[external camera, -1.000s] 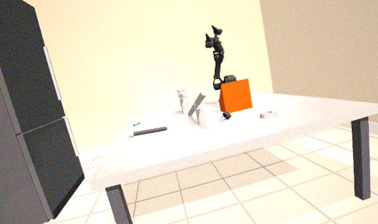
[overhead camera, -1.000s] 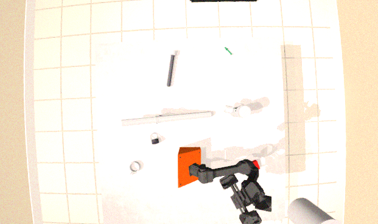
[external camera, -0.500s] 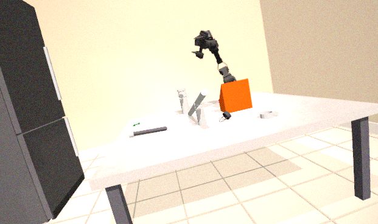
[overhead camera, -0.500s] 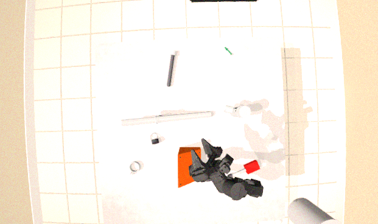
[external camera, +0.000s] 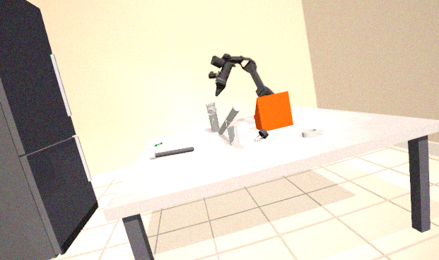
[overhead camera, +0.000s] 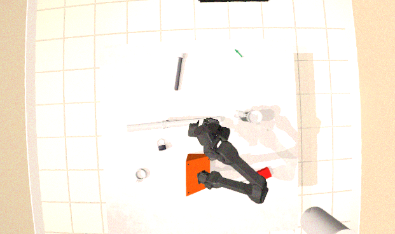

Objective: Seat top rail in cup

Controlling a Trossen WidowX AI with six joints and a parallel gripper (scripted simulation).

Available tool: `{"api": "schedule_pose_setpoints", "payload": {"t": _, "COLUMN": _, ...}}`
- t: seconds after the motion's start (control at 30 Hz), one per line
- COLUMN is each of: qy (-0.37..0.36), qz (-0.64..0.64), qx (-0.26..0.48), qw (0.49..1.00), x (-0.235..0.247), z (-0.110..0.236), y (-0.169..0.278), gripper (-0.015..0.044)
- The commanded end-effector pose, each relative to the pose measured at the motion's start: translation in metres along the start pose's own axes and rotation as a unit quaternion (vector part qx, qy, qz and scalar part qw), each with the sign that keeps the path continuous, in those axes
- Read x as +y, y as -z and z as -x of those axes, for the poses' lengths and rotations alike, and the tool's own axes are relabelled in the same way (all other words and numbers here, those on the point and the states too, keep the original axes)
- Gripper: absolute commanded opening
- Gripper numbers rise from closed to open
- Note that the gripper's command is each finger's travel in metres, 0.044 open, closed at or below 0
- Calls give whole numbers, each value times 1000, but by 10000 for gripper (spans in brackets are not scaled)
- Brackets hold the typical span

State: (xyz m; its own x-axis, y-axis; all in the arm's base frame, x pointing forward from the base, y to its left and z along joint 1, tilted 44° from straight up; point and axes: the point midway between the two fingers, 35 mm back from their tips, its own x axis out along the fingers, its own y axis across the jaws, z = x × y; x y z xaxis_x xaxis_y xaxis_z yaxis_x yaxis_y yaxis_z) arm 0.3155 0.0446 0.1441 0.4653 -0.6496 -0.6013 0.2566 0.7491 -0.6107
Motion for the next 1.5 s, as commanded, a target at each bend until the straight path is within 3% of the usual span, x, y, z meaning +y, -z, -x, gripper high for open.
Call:
{"api": "schedule_pose_setpoints", "payload": {"t": 0.0, "qy": 32, "qz": 29, "qx": 26, "qw": 999, "x": -6, "z": -13, "y": 3, "gripper": 440}}
{"api": "schedule_pose_setpoints", "payload": {"t": 0.23, "qy": 27, "qz": 79, "qx": 31, "qw": 996, "x": -15, "z": -17, "y": 0, "gripper": 440}}
{"api": "schedule_pose_setpoints", "payload": {"t": 0.47, "qy": 17, "qz": 293, "qx": 41, "qw": 955, "x": -56, "z": -30, "y": -13, "gripper": 440}}
{"api": "schedule_pose_setpoints", "payload": {"t": 0.63, "qy": 13, "qz": 447, "qx": 44, "qw": 893, "x": -90, "z": -38, "y": -20, "gripper": 440}}
{"api": "schedule_pose_setpoints", "payload": {"t": 0.83, "qy": 16, "qz": 618, "qx": 48, "qw": 785, "x": -133, "z": -44, "y": -24, "gripper": 440}}
{"api": "schedule_pose_setpoints", "payload": {"t": 1.0, "qy": 21, "qz": 701, "qx": 54, "qw": 710, "x": -158, "z": -45, "y": -25, "gripper": 440}}
{"api": "schedule_pose_setpoints", "payload": {"t": 1.47, "qy": 21, "qz": 706, "qx": 54, "qw": 706, "x": -159, "z": -45, "y": -25, "gripper": 440}}
